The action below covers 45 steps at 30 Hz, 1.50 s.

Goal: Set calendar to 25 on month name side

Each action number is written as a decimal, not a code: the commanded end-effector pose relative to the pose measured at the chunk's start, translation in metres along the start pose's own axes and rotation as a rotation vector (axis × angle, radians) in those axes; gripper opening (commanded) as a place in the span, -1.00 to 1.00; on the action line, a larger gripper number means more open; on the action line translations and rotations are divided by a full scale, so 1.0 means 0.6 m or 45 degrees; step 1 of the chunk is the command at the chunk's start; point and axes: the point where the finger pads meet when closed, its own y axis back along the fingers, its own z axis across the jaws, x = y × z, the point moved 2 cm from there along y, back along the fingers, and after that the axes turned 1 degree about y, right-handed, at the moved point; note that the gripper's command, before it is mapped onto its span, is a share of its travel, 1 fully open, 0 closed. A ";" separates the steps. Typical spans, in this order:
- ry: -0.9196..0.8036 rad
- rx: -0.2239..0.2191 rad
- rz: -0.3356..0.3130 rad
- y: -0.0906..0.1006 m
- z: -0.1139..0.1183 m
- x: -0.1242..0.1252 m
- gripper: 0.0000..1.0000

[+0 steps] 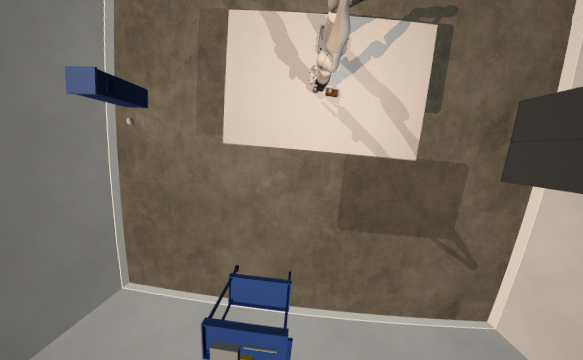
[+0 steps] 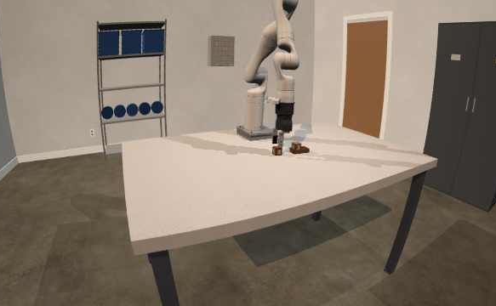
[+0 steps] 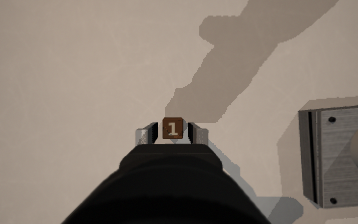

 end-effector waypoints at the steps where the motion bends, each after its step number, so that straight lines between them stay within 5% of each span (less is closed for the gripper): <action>1: 0.000 0.002 0.000 0.001 -0.001 0.000 0.80; 29: 0.000 0.002 0.000 -0.002 -0.001 0.000 0.80; 45: 0.000 0.002 0.000 -0.041 -0.001 0.000 0.80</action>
